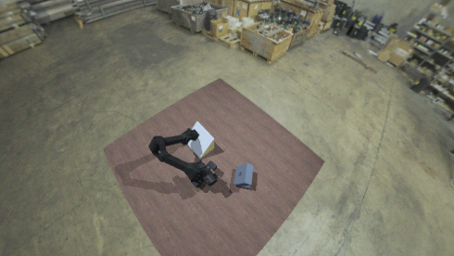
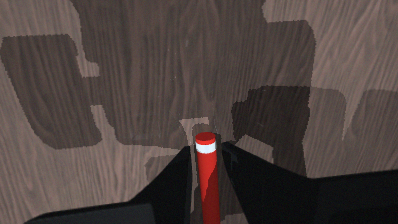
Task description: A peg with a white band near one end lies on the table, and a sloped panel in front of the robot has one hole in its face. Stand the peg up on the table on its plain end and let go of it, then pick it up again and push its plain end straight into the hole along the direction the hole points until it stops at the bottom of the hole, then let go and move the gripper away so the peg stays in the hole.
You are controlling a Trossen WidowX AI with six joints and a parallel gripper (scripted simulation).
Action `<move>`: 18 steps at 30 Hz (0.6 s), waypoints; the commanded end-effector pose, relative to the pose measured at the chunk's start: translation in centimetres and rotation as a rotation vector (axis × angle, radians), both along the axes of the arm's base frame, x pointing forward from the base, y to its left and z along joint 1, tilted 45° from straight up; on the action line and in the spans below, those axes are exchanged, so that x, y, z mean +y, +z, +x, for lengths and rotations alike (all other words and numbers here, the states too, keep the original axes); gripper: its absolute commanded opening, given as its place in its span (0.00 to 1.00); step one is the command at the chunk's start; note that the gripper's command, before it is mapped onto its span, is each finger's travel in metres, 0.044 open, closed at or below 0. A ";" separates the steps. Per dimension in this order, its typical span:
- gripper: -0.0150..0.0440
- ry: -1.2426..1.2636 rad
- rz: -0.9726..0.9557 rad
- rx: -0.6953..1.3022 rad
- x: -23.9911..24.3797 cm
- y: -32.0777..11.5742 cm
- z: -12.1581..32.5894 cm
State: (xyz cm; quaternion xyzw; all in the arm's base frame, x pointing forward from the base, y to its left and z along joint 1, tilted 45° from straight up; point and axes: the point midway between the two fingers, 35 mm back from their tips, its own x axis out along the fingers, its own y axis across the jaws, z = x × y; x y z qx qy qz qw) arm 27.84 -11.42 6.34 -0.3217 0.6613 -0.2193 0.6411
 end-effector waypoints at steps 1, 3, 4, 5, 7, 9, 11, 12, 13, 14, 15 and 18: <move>0.42 0.002 -0.003 0.006 0.0 -0.1 -0.1; 0.40 0.002 -0.003 0.006 0.0 -0.1 -0.1; 0.38 0.002 -0.003 0.006 0.0 -0.1 -0.1; 0.37 0.002 -0.003 0.006 0.0 -0.1 -0.1; 0.35 0.002 -0.003 0.006 0.0 -0.1 -0.1; 0.34 0.002 -0.003 0.006 0.0 -0.1 -0.1; 0.34 0.002 -0.003 0.006 0.0 -0.1 -0.1; 0.34 0.002 -0.003 0.006 0.0 -0.1 -0.1; 0.34 0.003 -0.002 0.004 0.0 -0.1 -0.1; 0.34 0.004 -0.001 0.002 0.0 0.0 -0.1; 0.34 0.007 0.000 -0.002 0.0 0.0 -0.1; 0.34 0.023 0.004 -0.020 0.1 0.1 -0.1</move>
